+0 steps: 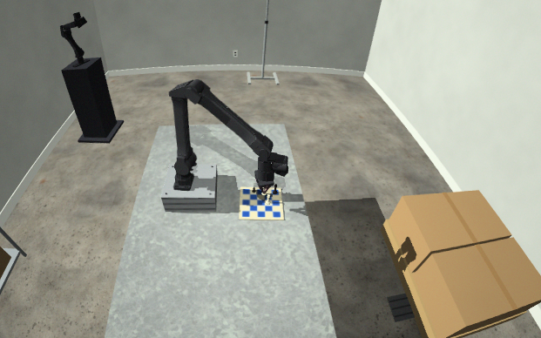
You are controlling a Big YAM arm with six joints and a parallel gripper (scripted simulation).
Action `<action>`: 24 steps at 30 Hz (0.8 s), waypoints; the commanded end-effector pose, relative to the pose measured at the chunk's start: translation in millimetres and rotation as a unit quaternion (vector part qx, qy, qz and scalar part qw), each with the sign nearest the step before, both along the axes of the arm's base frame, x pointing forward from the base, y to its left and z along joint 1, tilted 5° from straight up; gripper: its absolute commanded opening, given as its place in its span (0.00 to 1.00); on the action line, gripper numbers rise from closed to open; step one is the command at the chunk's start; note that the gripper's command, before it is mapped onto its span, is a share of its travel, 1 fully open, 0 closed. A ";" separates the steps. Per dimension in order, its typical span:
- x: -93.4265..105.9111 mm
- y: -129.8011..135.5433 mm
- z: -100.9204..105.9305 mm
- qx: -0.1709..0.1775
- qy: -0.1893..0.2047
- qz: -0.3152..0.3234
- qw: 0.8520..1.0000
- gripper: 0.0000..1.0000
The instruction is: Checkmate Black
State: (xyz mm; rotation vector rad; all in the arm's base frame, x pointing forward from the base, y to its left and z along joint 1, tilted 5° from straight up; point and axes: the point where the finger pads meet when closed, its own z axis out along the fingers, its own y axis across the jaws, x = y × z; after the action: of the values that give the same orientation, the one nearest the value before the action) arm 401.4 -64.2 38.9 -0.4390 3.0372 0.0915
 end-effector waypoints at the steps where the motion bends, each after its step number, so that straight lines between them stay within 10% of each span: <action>1: 1.6 -6.2 -4.7 0.005 0.016 0.000 1.000 0.00; 10: -3.9 -0.9 -9.5 0.006 0.022 -0.003 1.000 0.00; 19: -12.9 107.5 6.1 0.012 0.018 -0.111 0.994 0.00; 24: -16.4 112.7 -1.8 0.010 0.030 -0.131 0.991 0.00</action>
State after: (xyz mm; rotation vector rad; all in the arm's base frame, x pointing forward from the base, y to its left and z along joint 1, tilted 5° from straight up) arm 388.2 59.8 42.5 -0.2696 3.0901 0.1423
